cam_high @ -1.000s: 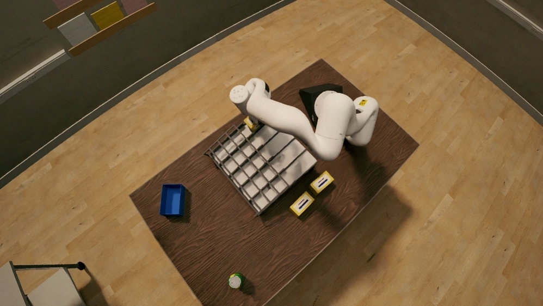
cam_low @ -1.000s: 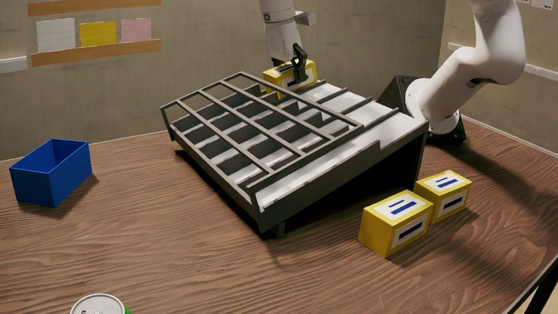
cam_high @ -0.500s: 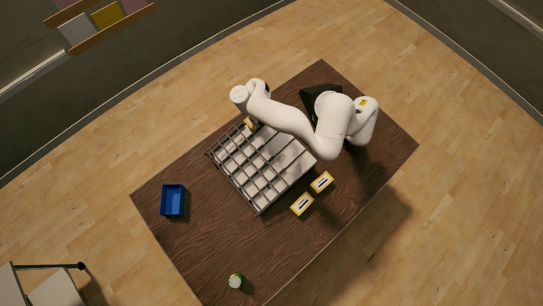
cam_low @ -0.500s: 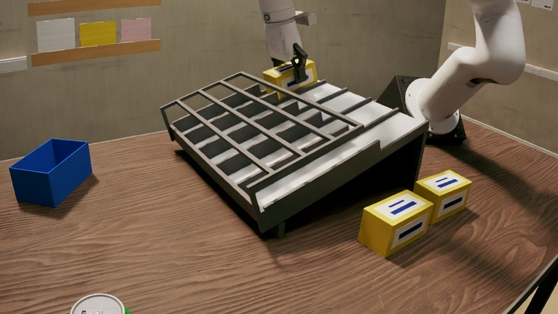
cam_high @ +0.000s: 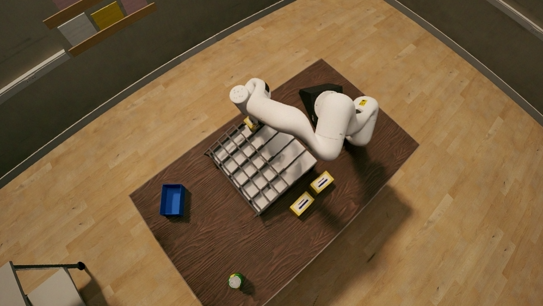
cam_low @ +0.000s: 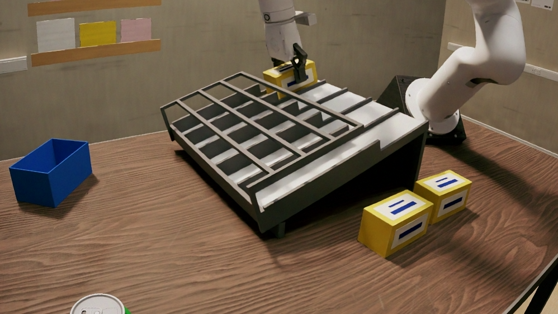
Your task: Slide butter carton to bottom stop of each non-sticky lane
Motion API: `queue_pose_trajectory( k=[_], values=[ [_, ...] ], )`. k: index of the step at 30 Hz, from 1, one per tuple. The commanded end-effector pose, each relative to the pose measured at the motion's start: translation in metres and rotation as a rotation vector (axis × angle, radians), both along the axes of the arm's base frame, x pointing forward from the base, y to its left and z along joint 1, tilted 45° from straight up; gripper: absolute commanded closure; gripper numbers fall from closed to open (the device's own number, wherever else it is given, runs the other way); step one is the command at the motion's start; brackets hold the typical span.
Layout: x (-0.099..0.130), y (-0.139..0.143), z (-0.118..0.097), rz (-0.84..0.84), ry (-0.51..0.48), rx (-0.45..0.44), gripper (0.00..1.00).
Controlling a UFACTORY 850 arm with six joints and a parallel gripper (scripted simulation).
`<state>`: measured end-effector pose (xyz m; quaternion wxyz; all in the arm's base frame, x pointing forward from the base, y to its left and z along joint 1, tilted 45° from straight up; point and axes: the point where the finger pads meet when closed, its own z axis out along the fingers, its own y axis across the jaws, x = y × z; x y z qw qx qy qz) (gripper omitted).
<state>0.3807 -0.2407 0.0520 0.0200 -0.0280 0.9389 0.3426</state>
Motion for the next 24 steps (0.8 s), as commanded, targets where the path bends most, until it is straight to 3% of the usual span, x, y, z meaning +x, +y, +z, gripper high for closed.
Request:
queue_pose_trajectory(
  k=[1,9,10,24],
  values=[
    [0.000,-0.001,0.000,-0.001,-0.001,-0.001,0.00],
    [0.000,-0.001,0.000,-0.001,-0.001,-0.001,0.00],
    [-0.001,-0.019,0.022,-0.001,-0.001,-0.001,0.00],
    [-0.001,-0.019,0.022,-0.001,-0.001,-0.001,0.00]
  ],
)
